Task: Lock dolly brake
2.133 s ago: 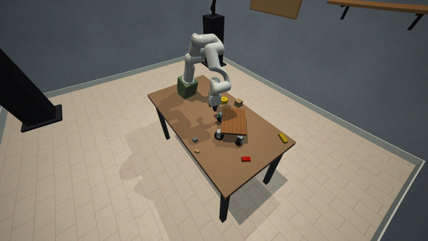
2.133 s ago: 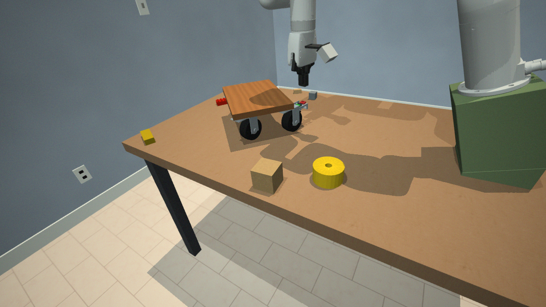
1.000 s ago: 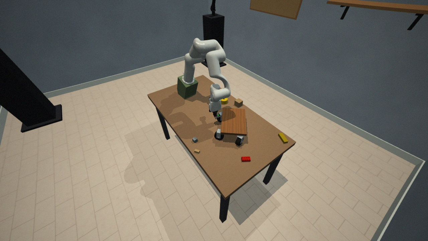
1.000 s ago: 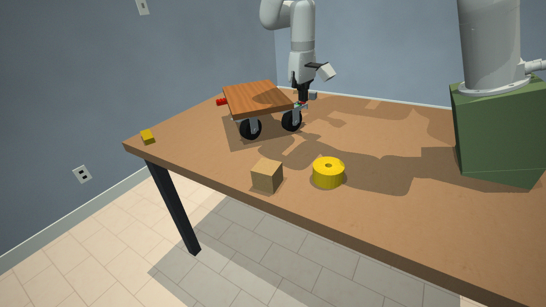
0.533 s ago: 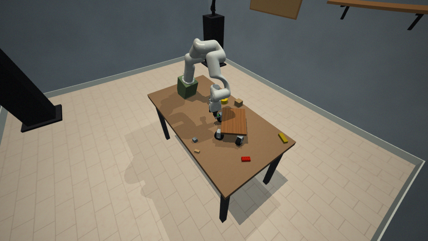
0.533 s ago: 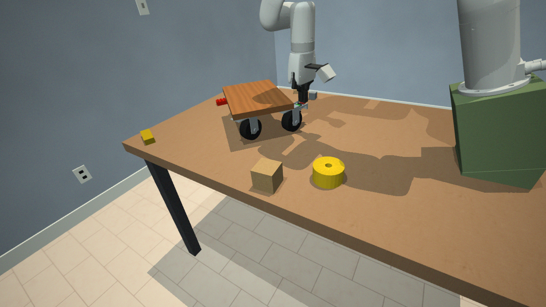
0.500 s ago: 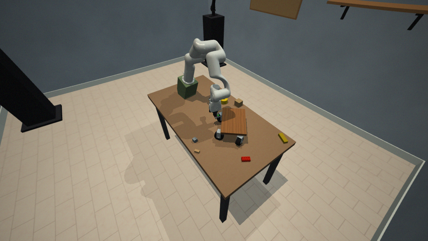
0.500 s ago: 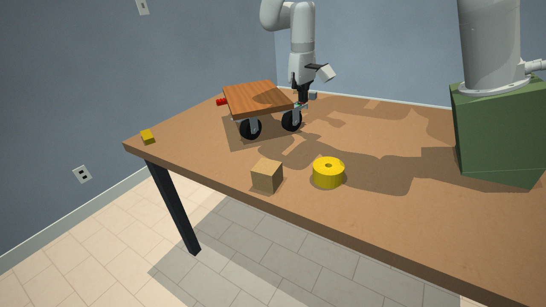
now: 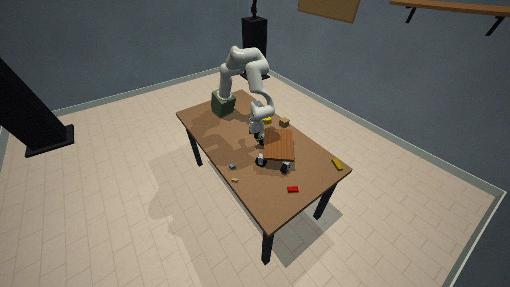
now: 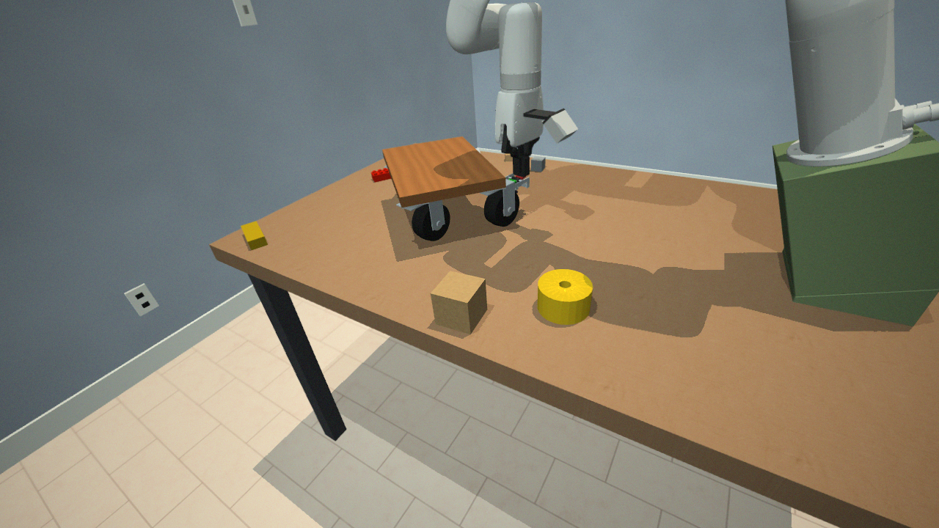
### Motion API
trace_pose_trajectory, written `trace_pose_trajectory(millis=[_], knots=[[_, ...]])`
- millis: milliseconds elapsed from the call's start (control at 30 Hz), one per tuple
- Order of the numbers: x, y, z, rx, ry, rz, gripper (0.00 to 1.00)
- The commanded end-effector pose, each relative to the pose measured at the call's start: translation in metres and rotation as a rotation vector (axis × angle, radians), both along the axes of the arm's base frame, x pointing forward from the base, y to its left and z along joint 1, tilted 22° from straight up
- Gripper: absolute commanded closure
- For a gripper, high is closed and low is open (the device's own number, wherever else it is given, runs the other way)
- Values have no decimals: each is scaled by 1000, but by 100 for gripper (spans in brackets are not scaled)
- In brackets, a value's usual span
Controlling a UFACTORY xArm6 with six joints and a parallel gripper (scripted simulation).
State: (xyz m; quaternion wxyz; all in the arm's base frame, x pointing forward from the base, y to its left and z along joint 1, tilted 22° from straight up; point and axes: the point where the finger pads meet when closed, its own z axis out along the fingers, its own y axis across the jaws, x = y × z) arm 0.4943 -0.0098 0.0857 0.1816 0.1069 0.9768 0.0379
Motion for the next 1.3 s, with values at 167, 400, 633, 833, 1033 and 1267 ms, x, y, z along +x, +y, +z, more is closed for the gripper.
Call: trace_pose_trajectory(millis=[167,400,633,833,1033,1267], knots=[[2,0,2,0,-3,0,100],[2,0,2,0,-3,0,100],[2,0,2,0,-3,0,100],[2,0,1,0,-3,0,100],[2,0,0,0,-3,0,100],[3,0,-2,0,-3,0,100]])
